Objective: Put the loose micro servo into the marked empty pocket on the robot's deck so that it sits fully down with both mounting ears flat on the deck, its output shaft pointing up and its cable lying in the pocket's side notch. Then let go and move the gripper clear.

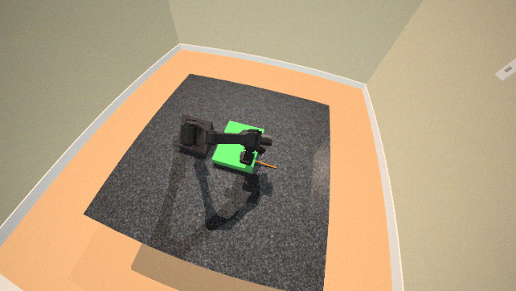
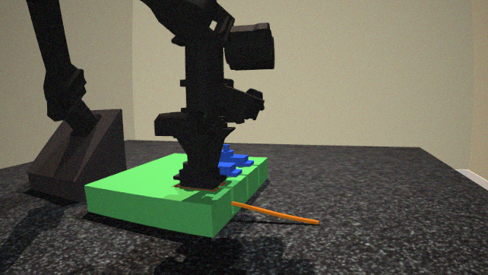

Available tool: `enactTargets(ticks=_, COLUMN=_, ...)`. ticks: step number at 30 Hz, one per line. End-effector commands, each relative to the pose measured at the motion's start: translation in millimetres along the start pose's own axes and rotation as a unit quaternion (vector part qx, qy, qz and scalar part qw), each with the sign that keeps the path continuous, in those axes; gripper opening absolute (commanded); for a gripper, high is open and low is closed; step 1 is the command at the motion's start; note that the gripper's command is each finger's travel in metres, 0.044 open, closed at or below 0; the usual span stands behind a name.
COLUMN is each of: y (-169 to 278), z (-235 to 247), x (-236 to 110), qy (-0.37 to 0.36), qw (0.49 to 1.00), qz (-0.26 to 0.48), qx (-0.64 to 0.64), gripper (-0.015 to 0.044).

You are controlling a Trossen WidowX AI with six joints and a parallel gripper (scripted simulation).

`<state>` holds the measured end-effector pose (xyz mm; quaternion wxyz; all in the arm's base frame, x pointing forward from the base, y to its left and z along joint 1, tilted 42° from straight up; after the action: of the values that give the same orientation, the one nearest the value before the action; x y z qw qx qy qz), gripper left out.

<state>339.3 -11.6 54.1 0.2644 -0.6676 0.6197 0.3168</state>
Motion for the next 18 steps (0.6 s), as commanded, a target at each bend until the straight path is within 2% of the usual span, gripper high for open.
enactTargets(ticks=1, y=0.6, z=0.6, x=3.8, qy=0.002, qw=1.0, qz=0.0, qx=-0.004, gripper=0.0)
enactTargets(ticks=10, y=0.6, z=0.5, x=11.0, qy=0.002, qw=1.0, qz=0.0, qx=-0.004, gripper=0.0)
enactTargets(ticks=17, y=0.1, z=0.4, x=8.9, qy=0.002, qw=1.0, qz=0.0, qx=-0.004, gripper=0.0184)
enactTargets(ticks=18, y=0.1, z=0.4, x=8.9, qy=0.002, qw=1.0, qz=0.0, qx=-0.004, gripper=0.0187)
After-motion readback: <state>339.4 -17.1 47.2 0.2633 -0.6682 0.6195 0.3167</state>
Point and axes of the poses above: the point midway between the two fingers, 35 mm back from their tips, its own x axis out along the fingers, its own z axis across the jaws, y = z × x, the point moved 6 cm from there along -x, back along the fingers, and after that the axes turned 4 degrees about -x, right-handed, at the moved point
